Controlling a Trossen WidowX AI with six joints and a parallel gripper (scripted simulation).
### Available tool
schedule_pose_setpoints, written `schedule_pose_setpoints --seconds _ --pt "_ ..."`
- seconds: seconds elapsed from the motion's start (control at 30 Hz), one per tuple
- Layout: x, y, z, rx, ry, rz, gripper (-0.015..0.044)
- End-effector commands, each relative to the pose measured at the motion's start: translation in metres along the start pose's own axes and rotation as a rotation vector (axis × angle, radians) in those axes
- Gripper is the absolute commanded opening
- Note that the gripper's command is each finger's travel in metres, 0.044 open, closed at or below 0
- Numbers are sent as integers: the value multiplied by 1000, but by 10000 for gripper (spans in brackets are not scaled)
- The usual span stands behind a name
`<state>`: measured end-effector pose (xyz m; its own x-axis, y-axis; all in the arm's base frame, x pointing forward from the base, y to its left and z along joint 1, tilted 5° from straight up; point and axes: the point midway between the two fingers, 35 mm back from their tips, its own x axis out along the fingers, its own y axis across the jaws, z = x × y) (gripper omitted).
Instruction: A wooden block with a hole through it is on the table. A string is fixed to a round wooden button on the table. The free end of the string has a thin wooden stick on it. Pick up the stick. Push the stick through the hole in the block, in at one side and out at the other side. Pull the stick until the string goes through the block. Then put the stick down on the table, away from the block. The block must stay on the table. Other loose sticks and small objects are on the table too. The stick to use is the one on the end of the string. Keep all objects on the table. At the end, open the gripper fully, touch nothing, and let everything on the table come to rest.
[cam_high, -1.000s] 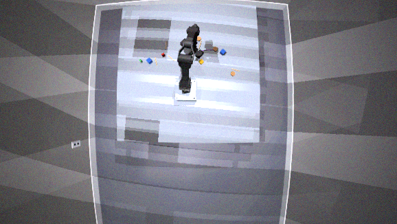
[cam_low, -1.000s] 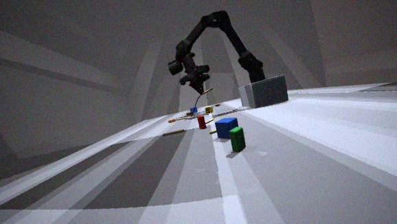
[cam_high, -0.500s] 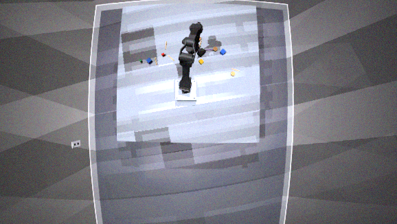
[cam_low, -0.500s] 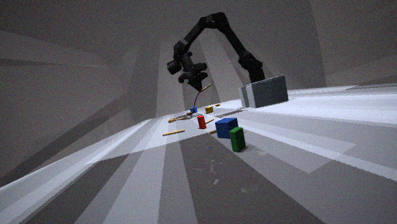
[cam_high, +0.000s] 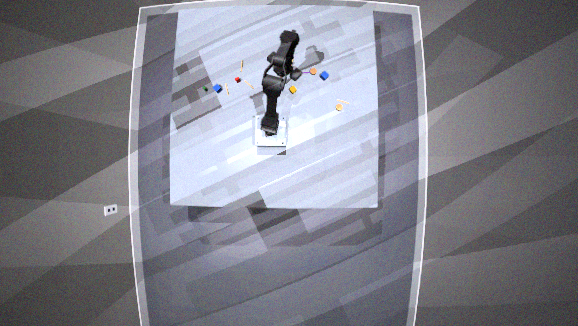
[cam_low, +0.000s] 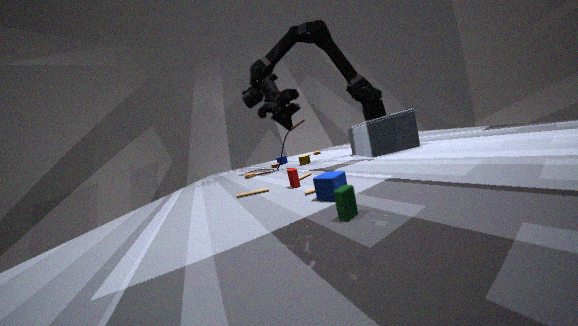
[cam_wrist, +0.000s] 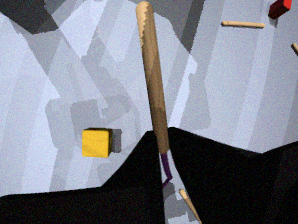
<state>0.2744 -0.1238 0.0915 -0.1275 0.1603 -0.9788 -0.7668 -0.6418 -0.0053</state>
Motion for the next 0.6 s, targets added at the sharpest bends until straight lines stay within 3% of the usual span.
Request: schedule_pose_setpoints --seconds 0.0,0.33,0.57 --pt "-4 -4 -3 -56 1 12 0" --pt "-7 -23 -12 -305 2 90 0" --pt "-7 -25 -13 -316 2 95 0"
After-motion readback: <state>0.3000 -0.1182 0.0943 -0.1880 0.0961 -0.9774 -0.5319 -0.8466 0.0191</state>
